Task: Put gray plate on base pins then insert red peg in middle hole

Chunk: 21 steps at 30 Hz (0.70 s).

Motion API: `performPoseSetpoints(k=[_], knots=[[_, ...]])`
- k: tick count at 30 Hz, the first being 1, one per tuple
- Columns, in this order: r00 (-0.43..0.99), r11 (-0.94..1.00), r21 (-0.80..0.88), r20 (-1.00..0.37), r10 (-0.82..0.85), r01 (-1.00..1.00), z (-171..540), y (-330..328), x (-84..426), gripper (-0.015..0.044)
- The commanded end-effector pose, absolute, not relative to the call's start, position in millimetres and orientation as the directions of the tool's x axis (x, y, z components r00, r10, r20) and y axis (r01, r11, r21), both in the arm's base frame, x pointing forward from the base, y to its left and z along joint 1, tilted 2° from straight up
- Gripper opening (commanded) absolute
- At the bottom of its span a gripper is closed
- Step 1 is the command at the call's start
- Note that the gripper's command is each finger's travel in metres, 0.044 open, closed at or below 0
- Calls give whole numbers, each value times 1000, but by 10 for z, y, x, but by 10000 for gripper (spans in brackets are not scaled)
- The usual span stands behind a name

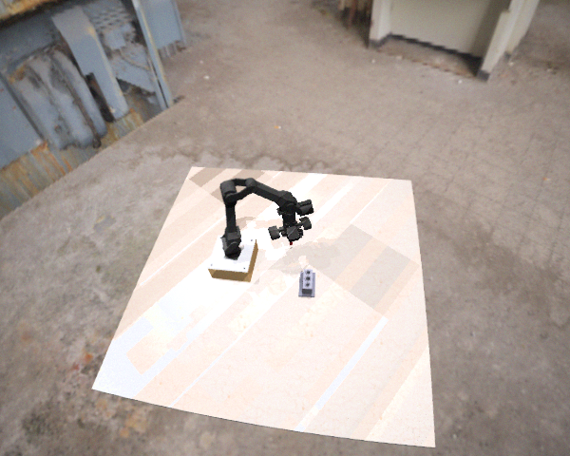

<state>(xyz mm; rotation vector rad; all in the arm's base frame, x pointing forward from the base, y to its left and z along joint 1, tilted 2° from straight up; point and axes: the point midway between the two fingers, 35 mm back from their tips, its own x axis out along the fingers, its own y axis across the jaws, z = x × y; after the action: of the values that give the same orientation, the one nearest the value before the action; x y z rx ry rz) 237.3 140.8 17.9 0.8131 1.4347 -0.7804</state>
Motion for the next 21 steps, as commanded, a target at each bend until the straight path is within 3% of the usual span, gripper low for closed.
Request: performPoseSetpoints(k=[1,21], knots=[[-5,521,10,-1000,27,854,287,1416,2383,0],[-3,517,8,-1000,20,856,588,1293,2530,0]])
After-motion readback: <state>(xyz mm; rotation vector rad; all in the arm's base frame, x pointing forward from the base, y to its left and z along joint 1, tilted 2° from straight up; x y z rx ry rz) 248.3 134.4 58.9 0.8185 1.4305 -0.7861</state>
